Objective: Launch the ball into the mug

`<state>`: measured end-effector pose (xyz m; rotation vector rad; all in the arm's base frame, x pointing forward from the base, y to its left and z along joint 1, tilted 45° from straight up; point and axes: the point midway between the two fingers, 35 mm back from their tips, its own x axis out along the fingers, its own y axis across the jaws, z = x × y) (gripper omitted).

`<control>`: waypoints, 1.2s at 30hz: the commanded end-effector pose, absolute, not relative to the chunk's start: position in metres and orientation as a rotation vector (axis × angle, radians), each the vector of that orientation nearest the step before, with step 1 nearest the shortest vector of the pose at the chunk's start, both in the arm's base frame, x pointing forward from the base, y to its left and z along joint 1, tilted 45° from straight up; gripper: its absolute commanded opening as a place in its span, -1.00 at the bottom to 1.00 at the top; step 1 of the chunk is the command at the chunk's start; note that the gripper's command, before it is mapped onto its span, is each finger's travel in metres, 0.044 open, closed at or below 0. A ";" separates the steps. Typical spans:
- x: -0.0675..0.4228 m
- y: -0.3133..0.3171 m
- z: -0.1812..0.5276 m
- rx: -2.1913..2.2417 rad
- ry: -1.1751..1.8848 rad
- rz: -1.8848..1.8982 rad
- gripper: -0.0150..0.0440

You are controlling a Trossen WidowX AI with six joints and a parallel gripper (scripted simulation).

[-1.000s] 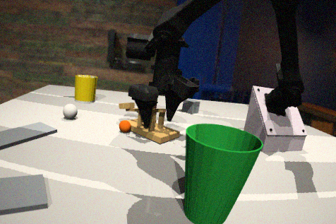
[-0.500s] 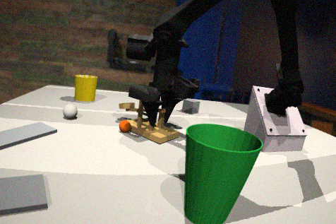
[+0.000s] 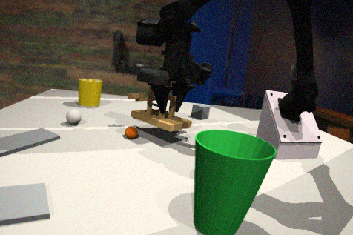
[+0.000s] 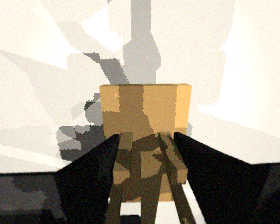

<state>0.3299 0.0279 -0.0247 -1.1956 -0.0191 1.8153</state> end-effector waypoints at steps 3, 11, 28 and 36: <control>0.334 0.006 -0.036 -1.106 0.126 1.775 -0.49; 0.333 -0.023 -0.063 -0.914 0.357 1.700 -0.49; 0.340 -0.068 -0.111 -0.552 0.724 1.520 -0.49; 0.340 -0.064 -0.115 -0.552 0.724 1.520 -0.49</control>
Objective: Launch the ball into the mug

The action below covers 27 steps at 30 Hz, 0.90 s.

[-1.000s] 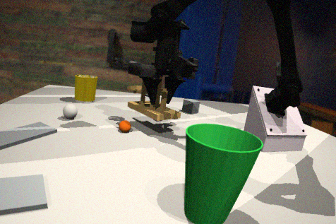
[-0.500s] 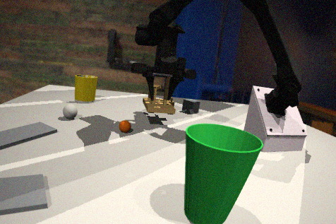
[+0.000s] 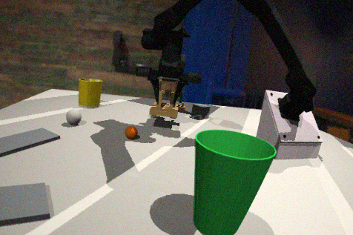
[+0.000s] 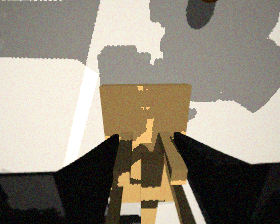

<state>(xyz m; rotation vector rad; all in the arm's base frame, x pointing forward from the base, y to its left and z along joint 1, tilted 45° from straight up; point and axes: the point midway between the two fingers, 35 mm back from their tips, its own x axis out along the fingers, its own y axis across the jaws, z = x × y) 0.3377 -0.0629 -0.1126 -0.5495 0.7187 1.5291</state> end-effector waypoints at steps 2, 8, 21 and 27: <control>0.340 -0.062 -0.118 -0.552 0.724 1.520 -0.49; 0.340 -0.055 -0.125 -0.552 0.723 1.520 -0.49; 0.339 -0.040 -0.140 -0.551 0.722 1.520 -0.49; 0.338 -0.035 -0.142 -0.555 0.719 1.532 -0.49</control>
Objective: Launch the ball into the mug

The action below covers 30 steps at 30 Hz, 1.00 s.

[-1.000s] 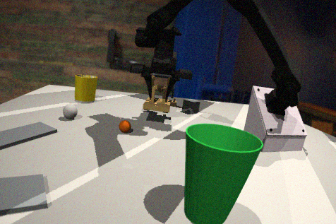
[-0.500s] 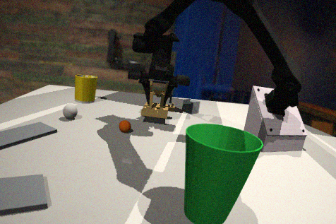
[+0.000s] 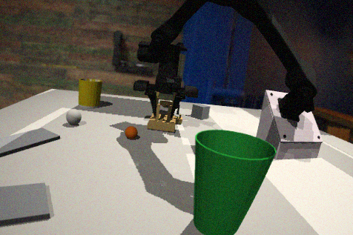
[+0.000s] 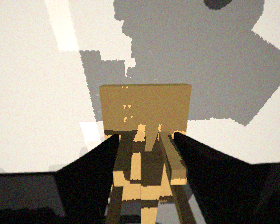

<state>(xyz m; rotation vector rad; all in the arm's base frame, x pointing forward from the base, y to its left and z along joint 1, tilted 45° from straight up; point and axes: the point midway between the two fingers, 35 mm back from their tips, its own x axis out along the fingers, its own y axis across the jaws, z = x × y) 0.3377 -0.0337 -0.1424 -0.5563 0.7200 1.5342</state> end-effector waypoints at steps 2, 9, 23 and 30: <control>0.338 -0.035 -0.142 -0.555 0.719 1.532 -0.49; 0.338 -0.035 -0.142 -0.555 0.719 1.532 -0.05; 0.346 -0.088 -0.089 -0.558 0.726 1.531 1.00; 0.345 -0.100 -0.081 -0.546 0.729 1.519 1.00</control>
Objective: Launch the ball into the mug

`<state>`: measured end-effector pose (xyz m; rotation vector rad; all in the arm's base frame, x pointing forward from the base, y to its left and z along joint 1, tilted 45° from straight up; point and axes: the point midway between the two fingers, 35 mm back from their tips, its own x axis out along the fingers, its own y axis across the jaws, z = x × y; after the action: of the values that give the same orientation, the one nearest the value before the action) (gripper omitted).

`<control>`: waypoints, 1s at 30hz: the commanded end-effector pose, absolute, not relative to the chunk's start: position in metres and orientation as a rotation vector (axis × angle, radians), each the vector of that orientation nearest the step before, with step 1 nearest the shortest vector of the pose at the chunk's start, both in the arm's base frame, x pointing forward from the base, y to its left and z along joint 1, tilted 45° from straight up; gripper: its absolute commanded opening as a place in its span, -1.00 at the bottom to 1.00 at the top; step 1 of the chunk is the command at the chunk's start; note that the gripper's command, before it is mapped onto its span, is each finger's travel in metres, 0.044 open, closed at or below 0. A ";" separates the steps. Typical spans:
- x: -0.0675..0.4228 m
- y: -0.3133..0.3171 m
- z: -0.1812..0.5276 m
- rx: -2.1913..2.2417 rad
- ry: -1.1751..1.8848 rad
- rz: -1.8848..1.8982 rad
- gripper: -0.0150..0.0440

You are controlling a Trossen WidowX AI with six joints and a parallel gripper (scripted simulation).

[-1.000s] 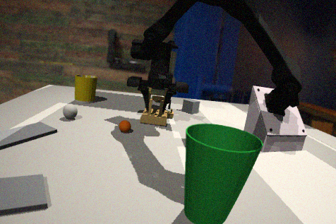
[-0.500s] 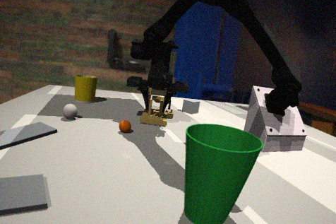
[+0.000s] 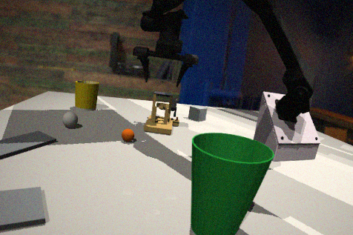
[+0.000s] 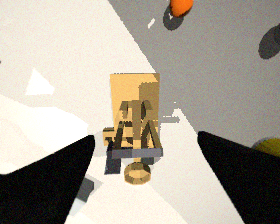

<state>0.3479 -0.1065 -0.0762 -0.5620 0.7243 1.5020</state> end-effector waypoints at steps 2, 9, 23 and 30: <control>0.345 -0.100 -0.081 -0.546 0.729 1.519 1.00; 0.342 -0.076 -0.101 -0.546 0.731 1.516 1.00; 0.340 -0.060 -0.117 -0.545 0.730 1.516 1.00; 0.339 -0.052 -0.125 -0.545 0.729 1.516 1.00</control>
<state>0.3417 -0.0560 -0.1191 -0.5603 0.7258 1.5153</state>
